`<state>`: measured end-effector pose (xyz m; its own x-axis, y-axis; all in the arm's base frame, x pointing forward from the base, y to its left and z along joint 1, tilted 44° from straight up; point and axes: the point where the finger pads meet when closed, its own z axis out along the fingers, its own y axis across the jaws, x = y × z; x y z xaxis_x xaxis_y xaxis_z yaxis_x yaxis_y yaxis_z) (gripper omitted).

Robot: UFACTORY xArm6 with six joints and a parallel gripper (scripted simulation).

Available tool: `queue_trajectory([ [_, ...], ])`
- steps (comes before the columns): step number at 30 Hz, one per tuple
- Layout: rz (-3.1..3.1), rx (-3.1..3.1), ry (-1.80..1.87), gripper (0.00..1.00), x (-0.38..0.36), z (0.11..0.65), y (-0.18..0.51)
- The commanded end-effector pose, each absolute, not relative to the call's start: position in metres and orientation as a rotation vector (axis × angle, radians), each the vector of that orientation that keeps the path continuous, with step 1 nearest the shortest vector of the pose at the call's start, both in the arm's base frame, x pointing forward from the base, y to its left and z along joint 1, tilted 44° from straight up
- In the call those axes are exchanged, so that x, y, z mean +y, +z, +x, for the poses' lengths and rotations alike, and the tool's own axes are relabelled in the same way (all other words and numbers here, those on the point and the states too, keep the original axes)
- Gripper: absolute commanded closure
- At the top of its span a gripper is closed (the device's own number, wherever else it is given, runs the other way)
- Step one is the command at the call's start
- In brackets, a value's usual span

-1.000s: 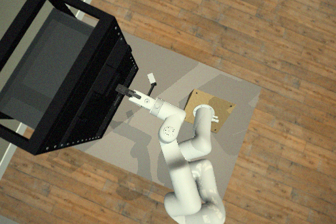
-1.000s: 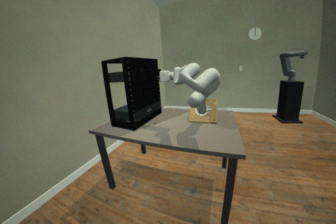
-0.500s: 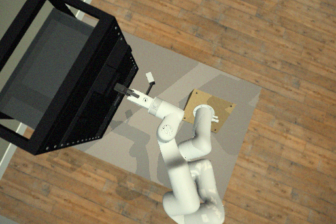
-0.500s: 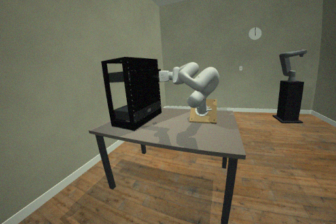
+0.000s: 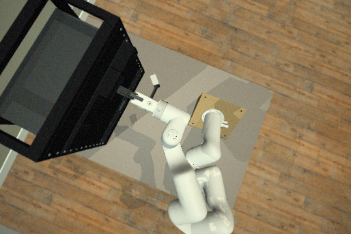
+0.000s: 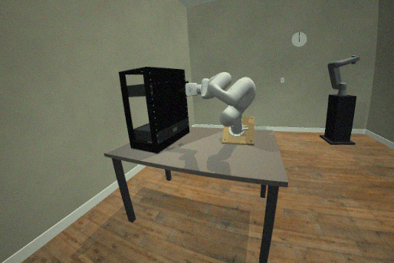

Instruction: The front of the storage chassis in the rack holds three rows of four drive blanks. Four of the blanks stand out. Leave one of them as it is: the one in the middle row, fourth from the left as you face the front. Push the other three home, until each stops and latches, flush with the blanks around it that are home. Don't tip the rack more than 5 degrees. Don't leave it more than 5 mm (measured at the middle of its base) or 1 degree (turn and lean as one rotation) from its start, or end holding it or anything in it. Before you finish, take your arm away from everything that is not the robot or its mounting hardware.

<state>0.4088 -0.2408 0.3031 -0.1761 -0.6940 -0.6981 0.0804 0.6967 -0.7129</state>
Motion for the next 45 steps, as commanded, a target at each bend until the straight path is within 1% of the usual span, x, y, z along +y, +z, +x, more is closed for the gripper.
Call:
queue_trajectory([
  [1,-0.510,1.610,-0.746,1.00,-0.241,0.409,0.304],
  [45,-0.510,1.610,-0.746,1.00,-0.245,0.431,0.303],
])
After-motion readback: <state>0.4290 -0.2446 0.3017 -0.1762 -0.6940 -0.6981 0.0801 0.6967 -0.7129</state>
